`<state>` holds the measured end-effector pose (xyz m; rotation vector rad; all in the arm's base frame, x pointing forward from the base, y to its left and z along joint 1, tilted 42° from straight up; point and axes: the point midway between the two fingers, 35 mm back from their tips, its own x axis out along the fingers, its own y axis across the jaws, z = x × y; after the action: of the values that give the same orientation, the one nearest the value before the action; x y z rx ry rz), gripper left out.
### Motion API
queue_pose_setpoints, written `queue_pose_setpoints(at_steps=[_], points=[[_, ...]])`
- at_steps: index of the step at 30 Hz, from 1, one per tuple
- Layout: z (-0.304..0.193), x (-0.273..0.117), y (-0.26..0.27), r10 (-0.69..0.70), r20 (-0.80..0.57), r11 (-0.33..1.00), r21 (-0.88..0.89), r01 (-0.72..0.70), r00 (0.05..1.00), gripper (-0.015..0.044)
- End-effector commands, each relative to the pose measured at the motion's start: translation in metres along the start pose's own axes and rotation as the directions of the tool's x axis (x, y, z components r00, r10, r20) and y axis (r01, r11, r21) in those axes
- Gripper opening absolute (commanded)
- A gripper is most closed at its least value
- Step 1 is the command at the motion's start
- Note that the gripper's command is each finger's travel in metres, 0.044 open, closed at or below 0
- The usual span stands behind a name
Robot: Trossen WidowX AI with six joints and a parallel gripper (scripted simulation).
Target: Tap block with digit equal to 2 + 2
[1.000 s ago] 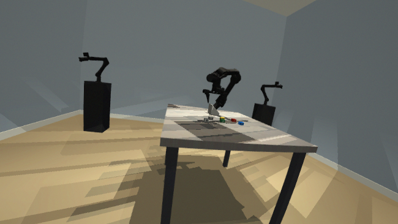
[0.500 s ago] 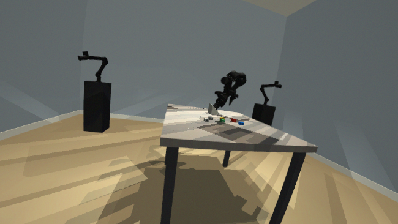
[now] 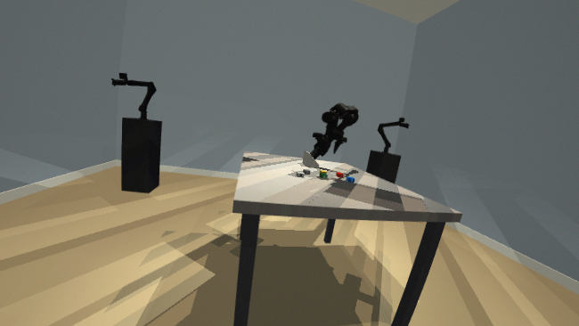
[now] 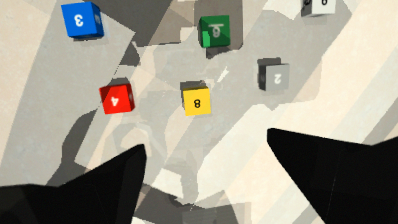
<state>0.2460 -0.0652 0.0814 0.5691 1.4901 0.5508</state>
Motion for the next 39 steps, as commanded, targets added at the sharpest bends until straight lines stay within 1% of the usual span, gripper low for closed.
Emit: queue_pose_setpoints(at_steps=[1,6,9,29,31,36,39], points=[[0.005,-0.001,0.012,0.000,0.007,1.000,-0.003,0.000,1.000,0.0400],[0.022,-0.001,0.076,0.000,0.012,1.000,-0.014,0.001,1.000,0.0400],[0.023,-0.001,0.095,0.008,0.006,1.000,0.000,-0.008,1.000,0.0400],[0.023,-0.001,0.097,0.009,0.005,1.000,0.001,-0.009,1.000,0.0400],[0.025,0.008,0.096,0.008,0.005,1.000,0.002,-0.008,1.000,0.0347],[0.025,0.071,0.098,0.010,0.007,1.000,0.001,-0.010,1.000,0.0216],[0.024,0.080,0.098,0.012,0.006,1.000,0.000,-0.012,1.000,0.0137]])
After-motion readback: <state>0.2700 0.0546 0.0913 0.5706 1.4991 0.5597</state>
